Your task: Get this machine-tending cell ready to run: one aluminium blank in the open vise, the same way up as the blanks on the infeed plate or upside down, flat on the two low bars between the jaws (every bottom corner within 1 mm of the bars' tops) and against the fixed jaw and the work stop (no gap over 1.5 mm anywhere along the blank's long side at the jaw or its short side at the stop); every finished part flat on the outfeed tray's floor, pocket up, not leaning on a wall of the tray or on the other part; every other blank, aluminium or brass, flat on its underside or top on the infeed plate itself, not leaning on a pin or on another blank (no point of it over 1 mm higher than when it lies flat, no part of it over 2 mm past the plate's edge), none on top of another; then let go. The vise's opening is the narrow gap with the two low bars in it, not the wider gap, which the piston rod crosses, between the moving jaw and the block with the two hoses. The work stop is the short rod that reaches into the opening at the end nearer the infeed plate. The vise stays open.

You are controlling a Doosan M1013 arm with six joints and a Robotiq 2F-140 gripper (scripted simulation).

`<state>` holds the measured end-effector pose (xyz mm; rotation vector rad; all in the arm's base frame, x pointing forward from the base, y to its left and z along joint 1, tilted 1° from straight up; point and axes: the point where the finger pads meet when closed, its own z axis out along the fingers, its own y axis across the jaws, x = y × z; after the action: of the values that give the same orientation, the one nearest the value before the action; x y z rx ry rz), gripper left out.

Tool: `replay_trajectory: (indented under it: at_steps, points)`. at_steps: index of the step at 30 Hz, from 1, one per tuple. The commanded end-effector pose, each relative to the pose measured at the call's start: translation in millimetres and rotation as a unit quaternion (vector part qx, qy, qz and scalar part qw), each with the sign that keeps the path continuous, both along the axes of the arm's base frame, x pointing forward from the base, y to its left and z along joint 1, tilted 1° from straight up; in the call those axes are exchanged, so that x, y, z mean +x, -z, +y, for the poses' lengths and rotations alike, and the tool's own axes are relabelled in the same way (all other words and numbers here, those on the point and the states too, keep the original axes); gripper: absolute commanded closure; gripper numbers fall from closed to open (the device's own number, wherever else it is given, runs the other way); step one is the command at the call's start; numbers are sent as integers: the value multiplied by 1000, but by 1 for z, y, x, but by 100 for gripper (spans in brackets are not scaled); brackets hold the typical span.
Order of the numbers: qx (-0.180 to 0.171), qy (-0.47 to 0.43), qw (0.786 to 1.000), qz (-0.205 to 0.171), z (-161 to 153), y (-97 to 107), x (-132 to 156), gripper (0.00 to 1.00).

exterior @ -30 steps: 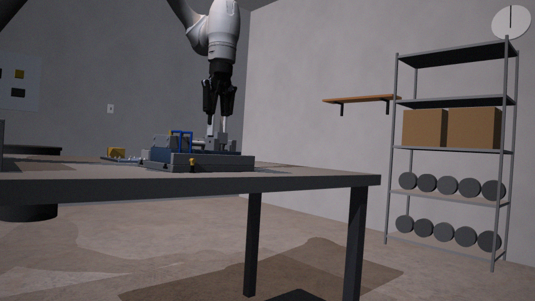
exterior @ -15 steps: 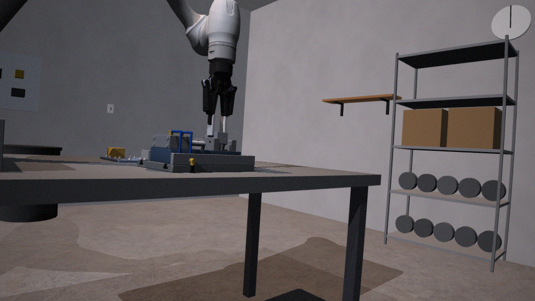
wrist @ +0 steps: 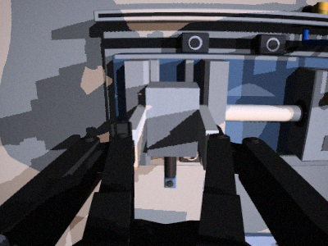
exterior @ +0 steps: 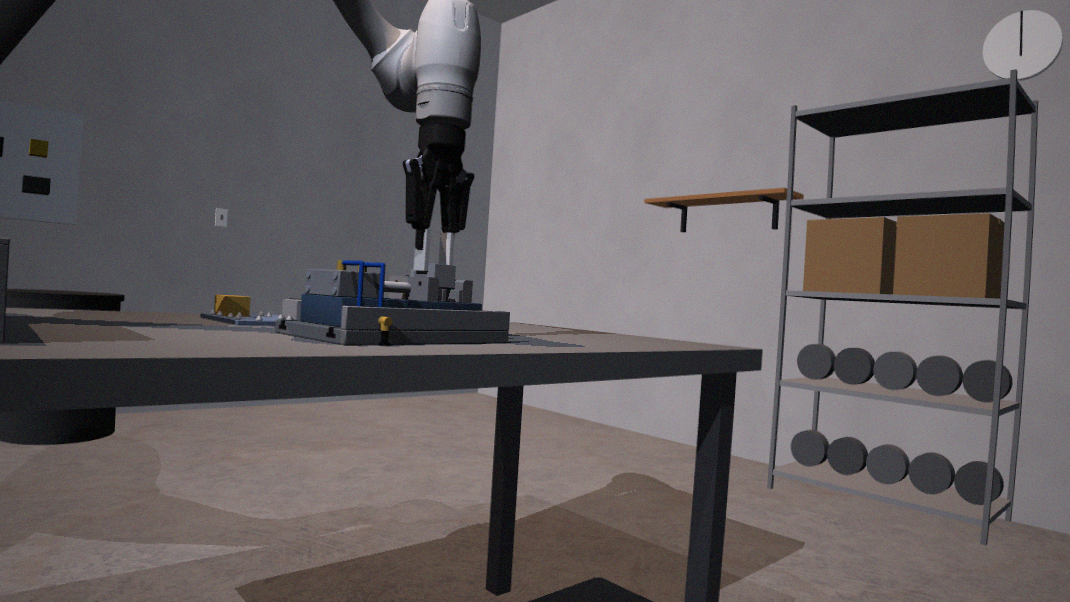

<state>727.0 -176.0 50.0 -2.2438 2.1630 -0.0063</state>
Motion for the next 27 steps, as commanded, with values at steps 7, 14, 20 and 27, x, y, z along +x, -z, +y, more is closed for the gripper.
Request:
replay_trajectory:
  at_steps: [7, 14, 20, 27]
  points:
    - [0, 0, 1000, 0, 0, 1, 0, 100]
    - [0, 0, 1000, 0, 0, 2, 0, 100]
    - [0, 0, 1000, 0, 0, 2, 0, 100]
    - [0, 0, 1000, 0, 0, 2, 0, 100]
